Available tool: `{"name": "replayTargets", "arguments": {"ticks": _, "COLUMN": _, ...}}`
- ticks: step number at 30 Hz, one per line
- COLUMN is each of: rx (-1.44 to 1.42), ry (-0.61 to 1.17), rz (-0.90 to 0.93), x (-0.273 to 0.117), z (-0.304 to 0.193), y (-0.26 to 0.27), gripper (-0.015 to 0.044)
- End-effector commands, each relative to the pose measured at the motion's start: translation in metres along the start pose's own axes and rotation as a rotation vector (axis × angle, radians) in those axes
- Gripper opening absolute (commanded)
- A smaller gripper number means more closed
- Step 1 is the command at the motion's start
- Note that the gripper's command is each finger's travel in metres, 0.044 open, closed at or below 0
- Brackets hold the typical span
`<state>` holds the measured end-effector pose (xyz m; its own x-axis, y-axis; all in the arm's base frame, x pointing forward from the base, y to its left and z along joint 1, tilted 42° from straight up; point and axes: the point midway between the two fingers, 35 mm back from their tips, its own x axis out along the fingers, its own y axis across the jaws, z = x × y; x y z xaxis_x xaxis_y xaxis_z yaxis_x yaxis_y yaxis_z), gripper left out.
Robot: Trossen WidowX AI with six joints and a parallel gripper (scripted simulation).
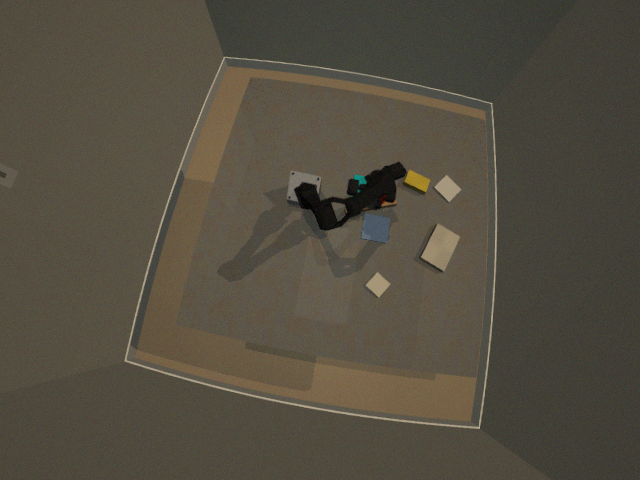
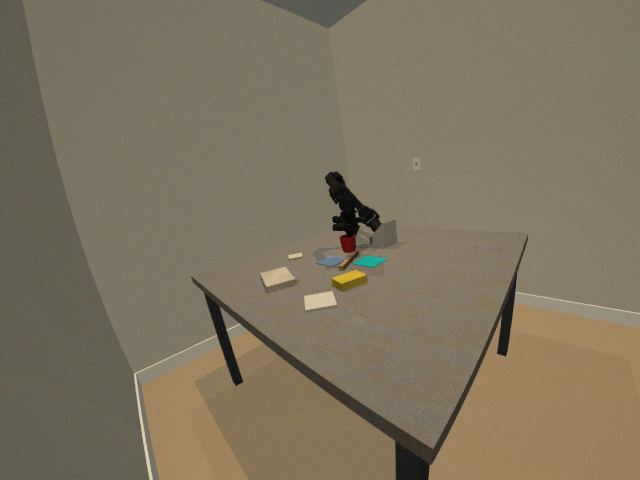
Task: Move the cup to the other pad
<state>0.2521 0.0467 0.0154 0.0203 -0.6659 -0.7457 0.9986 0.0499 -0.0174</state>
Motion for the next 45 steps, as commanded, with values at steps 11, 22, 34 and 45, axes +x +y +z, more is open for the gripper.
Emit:
{"name": "replayTargets", "arguments": {"ticks": 11, "rx": 0.002, "ry": 0.003, "rz": -0.003, "x": 0.000, "z": -0.034, "y": -0.014, "gripper": 0.0000}}
{"name": "replayTargets", "arguments": {"ticks": 22, "rx": 0.001, "ry": 0.005, "rz": -0.003, "x": -0.001, "z": -0.059, "y": -0.026, "gripper": 0.0000}}
{"name": "replayTargets", "arguments": {"ticks": 34, "rx": 0.001, "ry": 0.005, "rz": -0.004, "x": 0.000, "z": -0.087, "y": -0.039, "gripper": 0.0000}}
{"name": "replayTargets", "arguments": {"ticks": 45, "rx": 0.002, "ry": 0.005, "rz": -0.003, "x": 0.011, "z": -0.088, "y": -0.039, "gripper": 0.0000}}
